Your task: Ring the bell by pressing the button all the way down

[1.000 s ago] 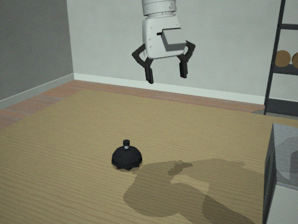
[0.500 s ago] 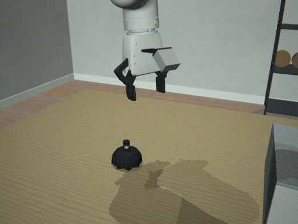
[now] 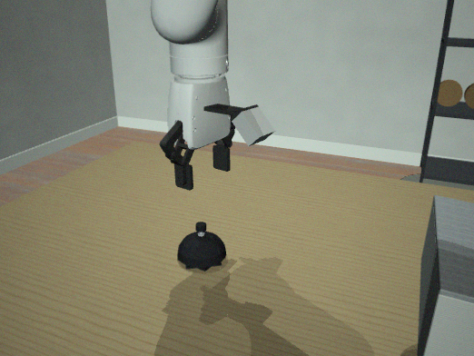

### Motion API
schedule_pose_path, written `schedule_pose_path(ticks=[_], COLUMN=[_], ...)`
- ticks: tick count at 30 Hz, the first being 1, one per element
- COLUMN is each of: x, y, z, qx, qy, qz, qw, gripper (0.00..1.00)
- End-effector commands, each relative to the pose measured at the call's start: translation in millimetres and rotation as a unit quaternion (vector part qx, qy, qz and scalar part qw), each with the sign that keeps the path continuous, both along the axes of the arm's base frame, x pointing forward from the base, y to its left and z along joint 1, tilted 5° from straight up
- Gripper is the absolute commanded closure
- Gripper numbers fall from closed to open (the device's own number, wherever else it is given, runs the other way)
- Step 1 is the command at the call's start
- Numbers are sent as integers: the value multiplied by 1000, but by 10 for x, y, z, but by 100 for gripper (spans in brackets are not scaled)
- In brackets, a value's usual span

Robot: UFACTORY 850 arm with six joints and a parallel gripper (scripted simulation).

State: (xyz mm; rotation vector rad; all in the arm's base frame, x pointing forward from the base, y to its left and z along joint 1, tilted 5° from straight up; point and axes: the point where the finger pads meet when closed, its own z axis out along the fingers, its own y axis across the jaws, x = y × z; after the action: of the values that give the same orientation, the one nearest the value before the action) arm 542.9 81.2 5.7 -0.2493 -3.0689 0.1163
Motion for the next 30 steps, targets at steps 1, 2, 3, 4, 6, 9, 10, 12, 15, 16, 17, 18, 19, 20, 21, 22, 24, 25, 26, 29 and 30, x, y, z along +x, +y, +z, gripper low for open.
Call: schedule_pose_path(ticks=[1, 2, 3, 4, 6, 9, 10, 12, 15, 16, 17, 18, 19, 20, 21, 22, 24, 25, 26, 29, 30], x=[48, 48, 48, 48, 48, 48, 48, 48, 48, 48, 48, 48, 48, 48, 48, 48, 48, 48, 48, 48, 48], y=[55, 55, 55, 55, 55, 55, 55, 55, 55, 55, 55, 55, 55, 55, 55, 55, 55, 55, 55, 55, 55], z=[-40, -40, -40, -40, -40, -40, -40, -40, -40, -40, -40, -40, -40, -40, -40, -40, -40, -40, -40, -40, -40], qx=[4, 4, 4, 4, 4, 4, 4, 4, 4, 4, 4, 4, 4, 4, 4, 4, 4, 4, 4, 4, 4], qy=[-4, -4, -4, -4, -4, -4, -4, -4, -4, -4, -4, -4, -4, -4, -4, -4, -4, -4, -4, -4, -4], qz=[19, 19, 19, 19, 19, 19, 19, 19, 19, 19, 19, 19, 19, 19, 19, 19, 19, 19, 19, 19, 19], qw=[1000, 1000, 1000, 1000, 1000, 1000, 1000, 1000, 1000, 1000, 1000, 1000, 1000, 1000, 1000, 1000, 1000, 1000, 1000, 1000, 1000], gripper=[0, 0, 0, 0, 100, 100, 100, 100, 100, 100, 100, 100, 100, 100, 100, 100, 100, 100, 100, 100, 100])
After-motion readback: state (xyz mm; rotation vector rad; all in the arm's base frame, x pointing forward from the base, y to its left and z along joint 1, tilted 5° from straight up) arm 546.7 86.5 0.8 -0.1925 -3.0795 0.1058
